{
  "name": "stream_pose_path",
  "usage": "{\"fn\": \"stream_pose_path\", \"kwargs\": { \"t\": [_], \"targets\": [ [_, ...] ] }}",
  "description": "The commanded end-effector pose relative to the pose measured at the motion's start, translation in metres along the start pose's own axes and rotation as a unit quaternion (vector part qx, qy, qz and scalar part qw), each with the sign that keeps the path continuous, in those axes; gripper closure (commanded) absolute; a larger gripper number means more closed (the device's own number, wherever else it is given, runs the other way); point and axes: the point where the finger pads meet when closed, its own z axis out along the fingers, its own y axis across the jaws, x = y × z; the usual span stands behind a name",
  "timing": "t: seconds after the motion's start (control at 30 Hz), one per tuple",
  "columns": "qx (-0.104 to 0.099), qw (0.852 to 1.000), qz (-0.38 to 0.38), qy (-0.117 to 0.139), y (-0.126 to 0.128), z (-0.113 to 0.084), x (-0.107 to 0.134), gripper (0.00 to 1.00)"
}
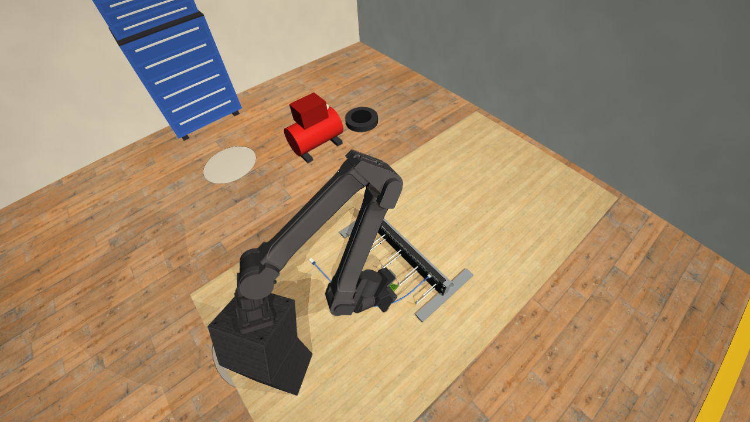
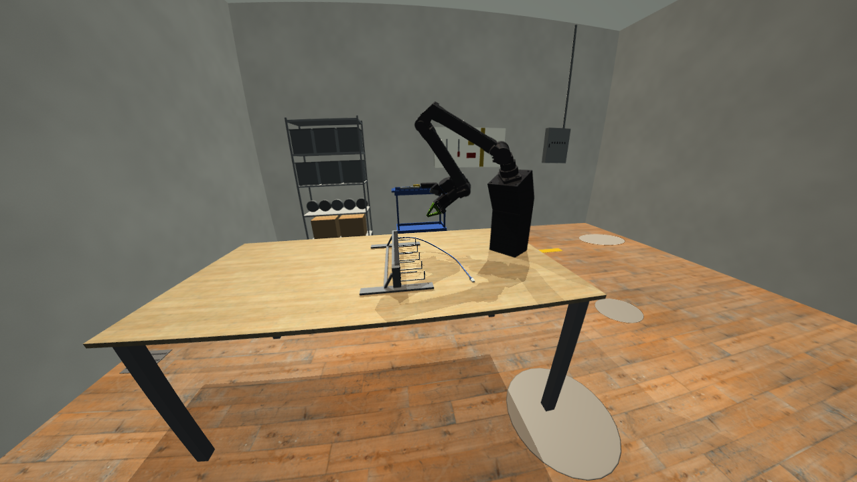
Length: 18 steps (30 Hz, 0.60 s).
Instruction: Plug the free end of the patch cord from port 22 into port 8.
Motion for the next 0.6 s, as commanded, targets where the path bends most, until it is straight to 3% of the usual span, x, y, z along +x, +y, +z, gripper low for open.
{"fn": "stream_pose_path", "kwargs": {
  "t": [0.0, 0.2, 0.47, 0.57],
  "targets": [
    [-0.005, 1.000, -0.016, -0.014, 0.004, 0.001, -0.009, 1.00],
    [-0.010, 1.000, -0.011, -0.018, 0.006, 0.020, -0.006, 1.00],
    [-0.011, 1.000, -0.005, -0.015, 0.008, 0.085, -0.006, 1.00],
    [-0.011, 1.000, -0.005, -0.015, 0.009, 0.093, -0.006, 1.00]
  ]
}}
